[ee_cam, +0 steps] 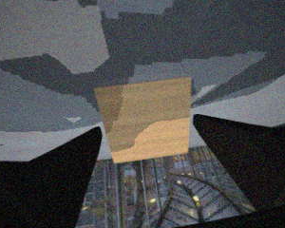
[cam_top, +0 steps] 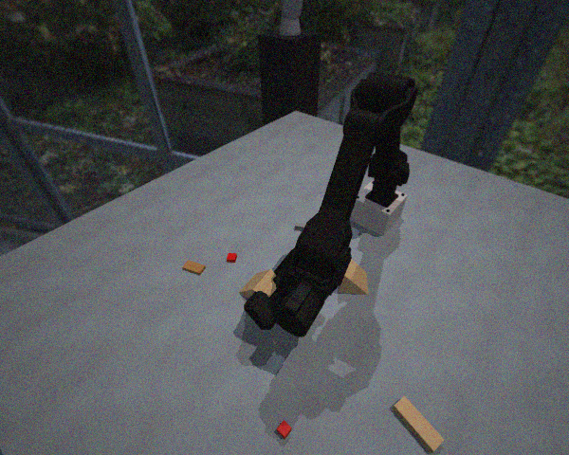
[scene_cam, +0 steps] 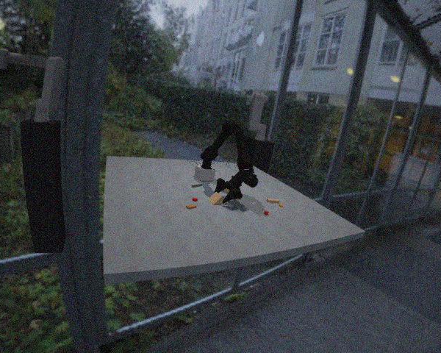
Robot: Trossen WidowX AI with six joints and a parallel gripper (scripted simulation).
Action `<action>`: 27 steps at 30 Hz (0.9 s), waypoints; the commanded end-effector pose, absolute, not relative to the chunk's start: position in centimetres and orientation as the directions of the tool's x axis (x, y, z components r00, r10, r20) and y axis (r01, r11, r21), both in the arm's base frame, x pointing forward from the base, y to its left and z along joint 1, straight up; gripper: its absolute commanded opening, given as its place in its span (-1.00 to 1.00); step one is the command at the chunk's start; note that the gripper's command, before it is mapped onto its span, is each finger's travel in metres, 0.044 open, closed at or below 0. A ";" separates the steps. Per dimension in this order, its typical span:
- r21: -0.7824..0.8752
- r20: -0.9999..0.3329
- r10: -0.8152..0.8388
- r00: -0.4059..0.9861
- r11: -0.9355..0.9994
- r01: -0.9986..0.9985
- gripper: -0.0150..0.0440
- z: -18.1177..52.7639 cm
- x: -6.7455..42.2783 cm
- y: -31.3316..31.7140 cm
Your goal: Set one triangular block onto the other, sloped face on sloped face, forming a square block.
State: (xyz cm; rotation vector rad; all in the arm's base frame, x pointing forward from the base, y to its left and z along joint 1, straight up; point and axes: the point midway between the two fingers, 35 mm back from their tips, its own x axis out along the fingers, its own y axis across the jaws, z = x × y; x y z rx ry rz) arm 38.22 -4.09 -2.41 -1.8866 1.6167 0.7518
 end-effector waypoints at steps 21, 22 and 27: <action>-0.039 -0.714 -0.690 0.124 -0.137 -0.990 0.17 -2.6 38.2 -4.2; -0.039 -0.714 -0.690 0.124 -0.137 -0.990 0.08 -2.6 38.2 -4.2; -0.040 -0.714 -0.690 0.124 -0.137 -0.990 -0.36 -1.0 38.3 -4.1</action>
